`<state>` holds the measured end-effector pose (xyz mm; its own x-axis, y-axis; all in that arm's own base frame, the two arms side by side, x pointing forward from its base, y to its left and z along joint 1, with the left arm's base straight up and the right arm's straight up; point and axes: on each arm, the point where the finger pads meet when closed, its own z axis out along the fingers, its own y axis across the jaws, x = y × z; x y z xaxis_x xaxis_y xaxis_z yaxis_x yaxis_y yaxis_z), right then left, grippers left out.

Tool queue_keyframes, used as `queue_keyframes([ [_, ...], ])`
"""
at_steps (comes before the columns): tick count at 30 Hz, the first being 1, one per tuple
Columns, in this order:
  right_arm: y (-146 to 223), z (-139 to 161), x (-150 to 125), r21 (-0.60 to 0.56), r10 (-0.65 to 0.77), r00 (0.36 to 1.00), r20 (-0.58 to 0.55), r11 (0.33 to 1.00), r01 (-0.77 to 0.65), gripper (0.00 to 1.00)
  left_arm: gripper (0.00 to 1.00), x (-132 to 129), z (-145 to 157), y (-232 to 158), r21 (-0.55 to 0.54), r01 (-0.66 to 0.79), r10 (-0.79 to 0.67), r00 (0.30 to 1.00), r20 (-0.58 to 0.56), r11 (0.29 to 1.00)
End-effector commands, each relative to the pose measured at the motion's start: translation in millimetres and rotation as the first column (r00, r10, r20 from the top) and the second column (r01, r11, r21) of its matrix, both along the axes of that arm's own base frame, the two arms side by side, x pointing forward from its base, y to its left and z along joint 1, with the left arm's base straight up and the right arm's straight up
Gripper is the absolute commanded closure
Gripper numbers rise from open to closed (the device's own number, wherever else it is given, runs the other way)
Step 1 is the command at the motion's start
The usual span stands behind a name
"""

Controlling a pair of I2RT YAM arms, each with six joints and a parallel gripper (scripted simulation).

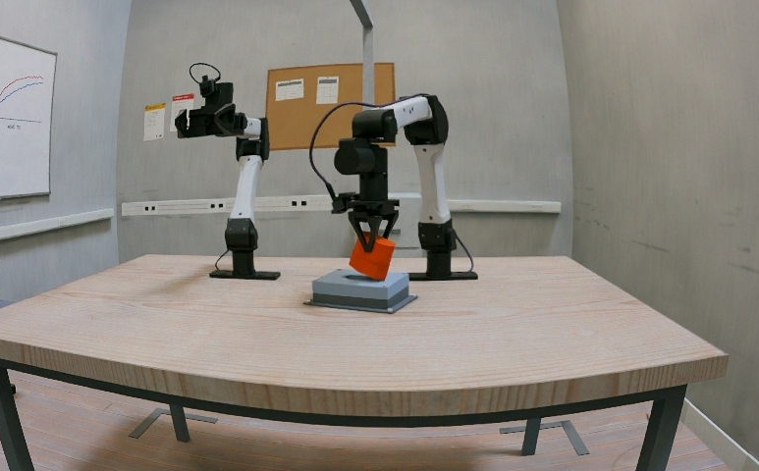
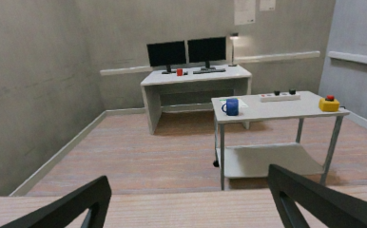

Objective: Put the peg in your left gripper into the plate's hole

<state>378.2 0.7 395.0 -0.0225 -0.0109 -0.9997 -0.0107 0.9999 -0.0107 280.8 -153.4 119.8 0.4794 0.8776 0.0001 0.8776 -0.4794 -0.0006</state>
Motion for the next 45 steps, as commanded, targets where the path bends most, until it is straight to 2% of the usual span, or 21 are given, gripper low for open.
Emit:
queue_keyframes([
  [1,0.1,5.4,-1.5,-0.001,0.001,1.0,0.014,1.0,-0.001,0.0,1.0,1.6,4.1,-1.2,-0.009,0.0,0.0,1.0,0.013,1.0],
  [17,0.1,5.4,-1.5,-0.001,0.001,1.0,0.014,1.0,-0.001,0.0,1.0,1.6,4.1,-1.2,-0.009,0.0,0.0,1.0,0.013,1.0],
  [20,1.0,0.5,-2.1,-0.005,0.001,1.0,-0.009,1.0,-0.001,0.0,0.66,2.3,6.2,-1.4,-0.011,0.0,0.0,1.0,0.02,1.0],
  [21,2.5,3.4,-4.0,-0.009,0.003,1.0,-0.008,1.0,-0.003,0.0,0.61,2.4,6.4,-1.4,-0.012,0.0,0.0,1.0,0.02,1.0],
  [28,41.0,-18.0,-18.9,-0.027,0.102,0.985,-0.14,0.994,-0.107,0.0,0.61,2.8,7.5,-1.6,-0.014,0.0,0.0,1.0,0.024,1.0],
  [32,86.3,-40.8,-46.4,-0.046,0.227,0.933,-0.278,0.967,-0.249,0.0,0.61,3.1,8.2,-1.8,-0.015,0.0,0.0,1.0,0.026,1.0],
  [34,86.3,-40.8,-46.4,-0.046,0.227,0.933,-0.278,0.967,-0.249,0.0,0.61,3.1,8.2,-1.8,-0.015,0.0,0.0,1.0,0.026,1.0],
  [39,142.8,-61.0,-103.7,-0.07,0.398,0.812,-0.427,0.881,-0.468,0.0,0.61,3.3,9.0,-1.9,-0.016,0.0,0.0,1.0,0.028,1.0],
  [45,177.0,-72.8,-166.5,-0.086,0.522,0.665,-0.534,0.75,-0.656,0.0,0.61,3.7,9.9,-2.1,-0.018,0.0,0.0,1.0,0.032,1.0],
])
